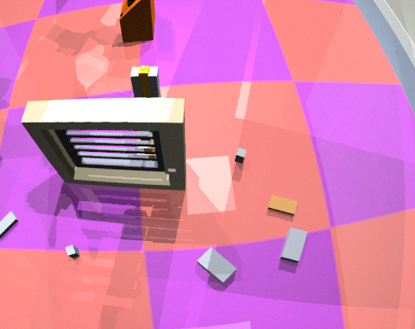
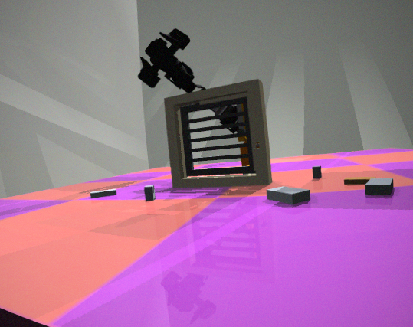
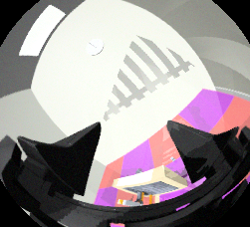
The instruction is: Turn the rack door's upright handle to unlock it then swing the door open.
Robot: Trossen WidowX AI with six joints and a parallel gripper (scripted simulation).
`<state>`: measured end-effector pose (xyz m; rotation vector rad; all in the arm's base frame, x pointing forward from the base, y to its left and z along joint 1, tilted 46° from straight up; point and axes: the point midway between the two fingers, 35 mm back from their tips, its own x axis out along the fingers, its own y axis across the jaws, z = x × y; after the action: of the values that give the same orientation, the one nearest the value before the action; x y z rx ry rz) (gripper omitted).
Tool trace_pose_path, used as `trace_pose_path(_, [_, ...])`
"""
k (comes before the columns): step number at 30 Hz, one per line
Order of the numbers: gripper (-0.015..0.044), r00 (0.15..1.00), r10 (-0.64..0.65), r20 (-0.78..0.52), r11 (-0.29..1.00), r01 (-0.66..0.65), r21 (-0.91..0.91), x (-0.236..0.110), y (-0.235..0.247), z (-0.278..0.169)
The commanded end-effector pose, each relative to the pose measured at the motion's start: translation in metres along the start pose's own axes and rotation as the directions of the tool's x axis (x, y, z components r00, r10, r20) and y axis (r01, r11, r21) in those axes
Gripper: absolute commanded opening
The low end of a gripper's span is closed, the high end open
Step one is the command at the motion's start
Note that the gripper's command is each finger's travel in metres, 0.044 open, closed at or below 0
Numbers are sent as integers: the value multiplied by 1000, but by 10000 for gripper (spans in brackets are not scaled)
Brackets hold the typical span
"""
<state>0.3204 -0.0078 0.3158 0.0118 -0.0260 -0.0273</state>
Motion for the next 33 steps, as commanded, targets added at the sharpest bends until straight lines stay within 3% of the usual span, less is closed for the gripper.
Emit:
trace_pose_path(1, [374,1000,0,-4,1000,0,2,1,0,-1])
trace_pose_path(4, [298,998,-5,-65,1000,6,26,8,2,-10])
trace_pose_path(20, [298,895,-32,-444,979,118,167,46,20,-77])
trace_pose_path(33, [298,705,-103,-702,963,248,108,56,34,-132])
